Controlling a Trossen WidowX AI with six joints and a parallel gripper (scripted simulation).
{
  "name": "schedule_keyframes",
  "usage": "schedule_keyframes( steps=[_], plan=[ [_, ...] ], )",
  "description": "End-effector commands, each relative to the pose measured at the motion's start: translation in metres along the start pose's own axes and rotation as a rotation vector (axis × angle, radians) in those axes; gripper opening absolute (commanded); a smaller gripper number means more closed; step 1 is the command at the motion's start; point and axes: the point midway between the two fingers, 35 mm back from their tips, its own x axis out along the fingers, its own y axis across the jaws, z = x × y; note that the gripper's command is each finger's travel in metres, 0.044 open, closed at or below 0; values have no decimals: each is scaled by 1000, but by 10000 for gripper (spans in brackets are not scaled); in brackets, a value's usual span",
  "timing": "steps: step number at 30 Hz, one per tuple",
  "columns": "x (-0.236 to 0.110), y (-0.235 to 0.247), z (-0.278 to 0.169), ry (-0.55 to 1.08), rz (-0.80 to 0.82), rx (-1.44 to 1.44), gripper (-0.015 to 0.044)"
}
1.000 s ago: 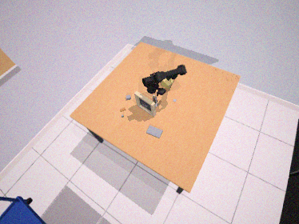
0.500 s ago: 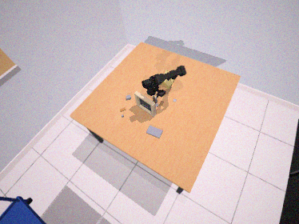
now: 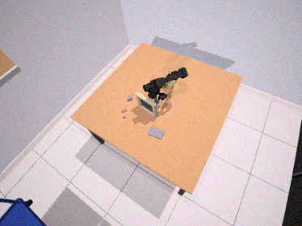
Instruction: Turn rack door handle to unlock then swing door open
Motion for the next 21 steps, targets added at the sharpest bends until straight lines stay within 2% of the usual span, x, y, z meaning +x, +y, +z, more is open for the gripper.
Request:
schedule_keyframes(
  steps=[1,14,21],
  plan=[
    [11,-1,-1,27,-1,13,285],
    [30,-1,-3,67,-4,32,285],
    [30,-1,-3,67,-4,32,102]
  ],
)
